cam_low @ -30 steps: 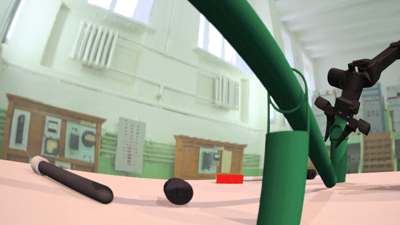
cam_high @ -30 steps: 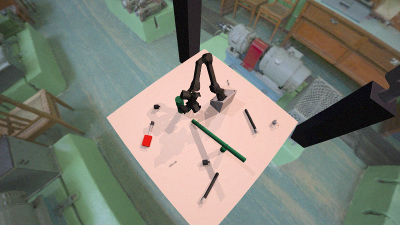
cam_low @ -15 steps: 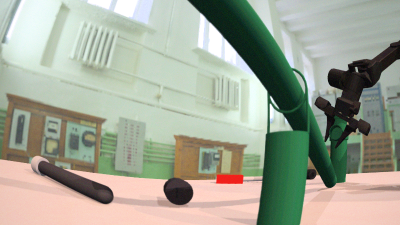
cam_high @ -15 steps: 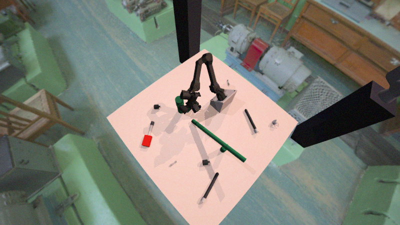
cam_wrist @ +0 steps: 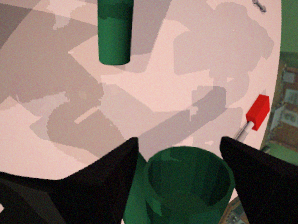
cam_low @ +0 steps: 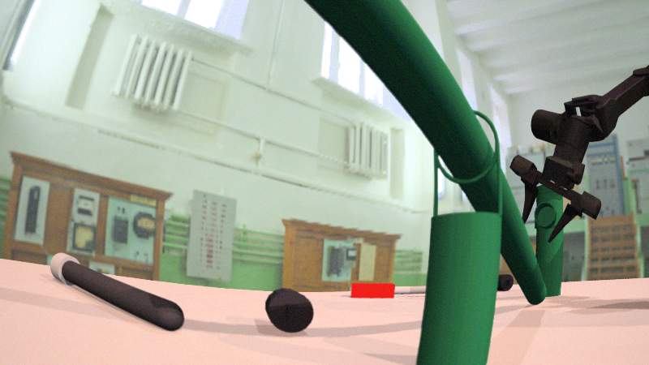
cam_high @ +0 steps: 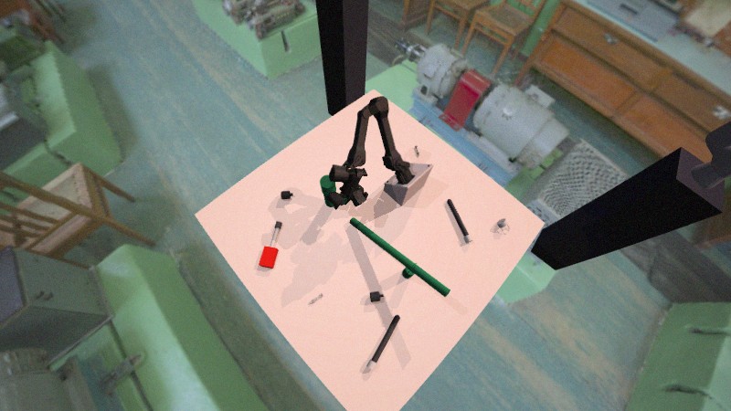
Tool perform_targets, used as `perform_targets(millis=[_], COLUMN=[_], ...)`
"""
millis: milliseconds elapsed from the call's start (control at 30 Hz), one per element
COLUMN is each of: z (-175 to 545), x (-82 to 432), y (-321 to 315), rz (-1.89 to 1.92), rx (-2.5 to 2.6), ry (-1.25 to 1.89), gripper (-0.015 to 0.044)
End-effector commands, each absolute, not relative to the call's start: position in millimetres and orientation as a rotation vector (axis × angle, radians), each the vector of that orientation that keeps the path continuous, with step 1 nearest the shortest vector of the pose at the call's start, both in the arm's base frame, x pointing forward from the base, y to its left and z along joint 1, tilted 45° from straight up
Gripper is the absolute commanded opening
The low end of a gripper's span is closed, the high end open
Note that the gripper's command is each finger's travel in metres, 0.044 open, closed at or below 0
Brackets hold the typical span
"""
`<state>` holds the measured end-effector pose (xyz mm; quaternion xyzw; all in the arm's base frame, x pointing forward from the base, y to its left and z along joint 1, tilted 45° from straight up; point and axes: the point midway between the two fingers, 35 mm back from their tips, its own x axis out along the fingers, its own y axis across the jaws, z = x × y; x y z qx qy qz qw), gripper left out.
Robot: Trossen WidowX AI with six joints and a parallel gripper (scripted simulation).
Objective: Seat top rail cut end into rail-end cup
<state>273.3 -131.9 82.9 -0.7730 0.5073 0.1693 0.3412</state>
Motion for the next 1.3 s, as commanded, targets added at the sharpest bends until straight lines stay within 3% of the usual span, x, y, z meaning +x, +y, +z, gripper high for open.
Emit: perform_targets(millis=[0, 67, 567, 1267], z=[82, 81, 83, 64], x=[275, 276, 280, 283], y=[-124, -118, -82, 48], rz=[0.446, 0.448, 0.438, -0.264], rx=[-2.006, -2.004, -1.999, -0.930], ry=[1.323, 1.323, 1.305, 1.159], gripper=[0.0394, 0.0440, 0.0440, 0.0440])
